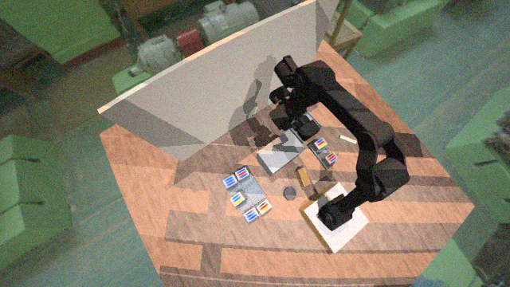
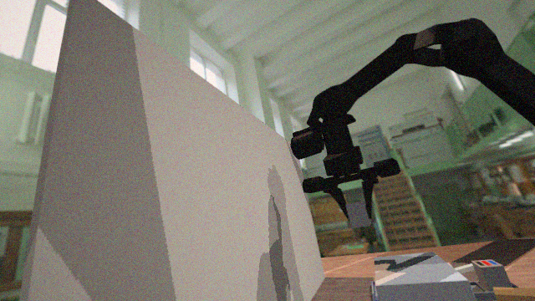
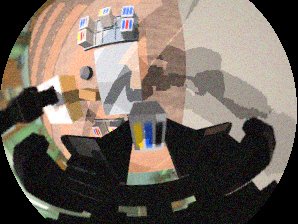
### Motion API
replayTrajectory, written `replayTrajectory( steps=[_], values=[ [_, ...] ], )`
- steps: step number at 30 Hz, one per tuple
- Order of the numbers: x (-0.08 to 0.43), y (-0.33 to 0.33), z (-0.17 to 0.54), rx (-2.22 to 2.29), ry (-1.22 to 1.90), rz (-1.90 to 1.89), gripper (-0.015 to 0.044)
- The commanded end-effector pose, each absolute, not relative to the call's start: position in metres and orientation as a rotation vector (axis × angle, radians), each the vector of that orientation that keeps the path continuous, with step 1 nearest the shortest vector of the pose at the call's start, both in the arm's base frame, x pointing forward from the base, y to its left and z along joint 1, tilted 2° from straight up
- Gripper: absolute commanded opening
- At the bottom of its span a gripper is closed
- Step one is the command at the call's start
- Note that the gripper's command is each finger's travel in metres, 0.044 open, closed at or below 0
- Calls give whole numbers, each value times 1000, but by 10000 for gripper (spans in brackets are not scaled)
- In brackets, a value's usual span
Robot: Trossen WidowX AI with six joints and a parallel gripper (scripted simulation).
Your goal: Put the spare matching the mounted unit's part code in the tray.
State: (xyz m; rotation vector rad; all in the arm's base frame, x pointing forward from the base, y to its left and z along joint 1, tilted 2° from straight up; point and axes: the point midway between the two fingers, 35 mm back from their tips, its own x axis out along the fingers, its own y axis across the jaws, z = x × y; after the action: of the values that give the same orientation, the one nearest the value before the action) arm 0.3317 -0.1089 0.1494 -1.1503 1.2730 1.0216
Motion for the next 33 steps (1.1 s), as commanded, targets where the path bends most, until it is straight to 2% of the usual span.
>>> replayTrajectory(
  steps=[1,17,33],
  values=[
    [328,-137,149,-1155,1268,1035,0],
    [294,-231,152,-1184,1265,1054,0],
    [293,-236,143,-1185,1265,1055,0]
  ],
)
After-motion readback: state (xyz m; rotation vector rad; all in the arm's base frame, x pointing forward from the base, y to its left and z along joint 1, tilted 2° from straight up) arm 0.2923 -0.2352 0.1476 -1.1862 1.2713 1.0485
